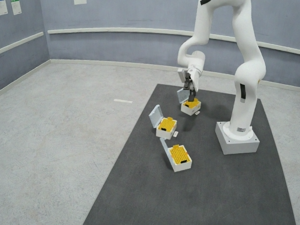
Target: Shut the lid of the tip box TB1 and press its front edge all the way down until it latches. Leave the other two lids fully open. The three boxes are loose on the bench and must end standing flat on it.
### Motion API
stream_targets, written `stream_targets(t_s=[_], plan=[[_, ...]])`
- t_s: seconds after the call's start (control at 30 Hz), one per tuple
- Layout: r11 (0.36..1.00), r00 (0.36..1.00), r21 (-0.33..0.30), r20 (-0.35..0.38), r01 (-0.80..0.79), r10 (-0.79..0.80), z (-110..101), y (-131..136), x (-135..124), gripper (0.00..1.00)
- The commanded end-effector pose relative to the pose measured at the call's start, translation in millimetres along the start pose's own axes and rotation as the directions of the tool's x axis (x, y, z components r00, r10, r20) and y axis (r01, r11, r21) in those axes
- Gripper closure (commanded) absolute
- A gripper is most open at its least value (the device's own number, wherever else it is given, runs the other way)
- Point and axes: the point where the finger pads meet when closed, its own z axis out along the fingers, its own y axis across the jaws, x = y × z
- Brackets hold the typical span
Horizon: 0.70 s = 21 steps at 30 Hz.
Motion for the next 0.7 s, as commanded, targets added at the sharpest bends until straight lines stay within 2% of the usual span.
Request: stream_targets(t_s=[0.0, 0.1, 0.17, 0.23, 0.3, 0.4, 0.47, 0.53, 0.6, 0.67], plan=[[0.996, 0.996, -0.062, 0.045, -0.068, 0.071, -0.8, 8.5, -15.5, 0.00], [0.991, 0.993, -0.094, 0.061, -0.099, 0.105, -1.5, 13.8, -23.6, 0.00], [0.980, 0.985, -0.140, 0.078, -0.140, 0.152, -2.8, 19.5, -31.7, 0.00], [0.977, 0.983, -0.150, 0.081, -0.149, 0.162, -3.4, 22.0, -35.3, 0.00], [0.962, 0.974, -0.199, 0.090, -0.188, 0.209, -5.2, 28.0, -43.1, 0.00], [0.958, 0.972, -0.209, 0.092, -0.195, 0.218, -6.0, 30.5, -46.4, 0.00], [0.938, 0.960, -0.260, 0.094, -0.231, 0.263, -8.4, 36.7, -53.8, 0.00], [0.933, 0.958, -0.269, 0.094, -0.238, 0.271, -9.4, 39.1, -56.8, 0.00], [0.908, 0.945, -0.320, 0.088, -0.271, 0.314, -12.4, 45.5, -63.8, 0.00], [0.903, 0.943, -0.328, 0.087, -0.277, 0.321, -13.5, 47.9, -66.4, 0.00]])
